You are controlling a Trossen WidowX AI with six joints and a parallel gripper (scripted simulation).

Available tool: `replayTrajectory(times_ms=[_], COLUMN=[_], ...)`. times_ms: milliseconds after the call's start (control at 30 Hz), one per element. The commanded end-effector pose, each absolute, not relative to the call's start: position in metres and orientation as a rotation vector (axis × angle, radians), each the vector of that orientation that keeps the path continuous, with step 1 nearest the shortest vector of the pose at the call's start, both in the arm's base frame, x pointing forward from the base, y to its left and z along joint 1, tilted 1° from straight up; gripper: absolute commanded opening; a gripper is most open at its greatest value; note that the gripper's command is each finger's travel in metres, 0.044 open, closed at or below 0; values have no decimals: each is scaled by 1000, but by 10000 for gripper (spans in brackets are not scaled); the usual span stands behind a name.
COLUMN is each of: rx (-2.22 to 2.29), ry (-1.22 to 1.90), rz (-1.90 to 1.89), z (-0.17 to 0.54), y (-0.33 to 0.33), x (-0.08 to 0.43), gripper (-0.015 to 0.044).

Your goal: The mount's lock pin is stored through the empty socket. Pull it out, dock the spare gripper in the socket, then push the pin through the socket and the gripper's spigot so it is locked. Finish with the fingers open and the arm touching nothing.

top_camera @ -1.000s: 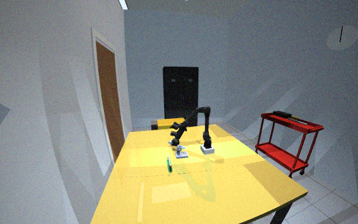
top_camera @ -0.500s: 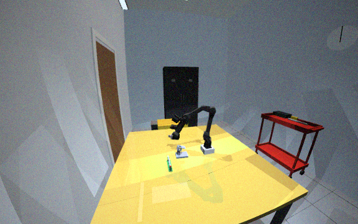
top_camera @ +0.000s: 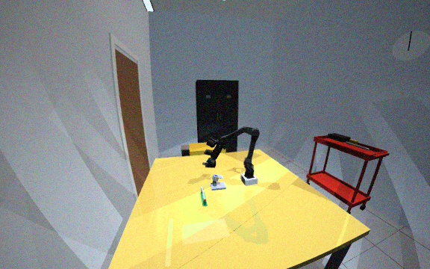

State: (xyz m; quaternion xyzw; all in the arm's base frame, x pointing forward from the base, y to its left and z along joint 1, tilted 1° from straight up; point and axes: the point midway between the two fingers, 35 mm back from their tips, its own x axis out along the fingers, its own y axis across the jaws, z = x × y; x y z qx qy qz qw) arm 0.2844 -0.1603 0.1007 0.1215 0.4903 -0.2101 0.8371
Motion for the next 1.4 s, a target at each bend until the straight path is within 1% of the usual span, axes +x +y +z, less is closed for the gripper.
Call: replayTrajectory(times_ms=[0,633,1367], rx=[224,-75,-538], ry=[1068,1349,1599], rz=[-435,-329,-179], z=[99,86,92], y=[-155,-108,-66], x=[285,274,254], gripper=[0,0,0])
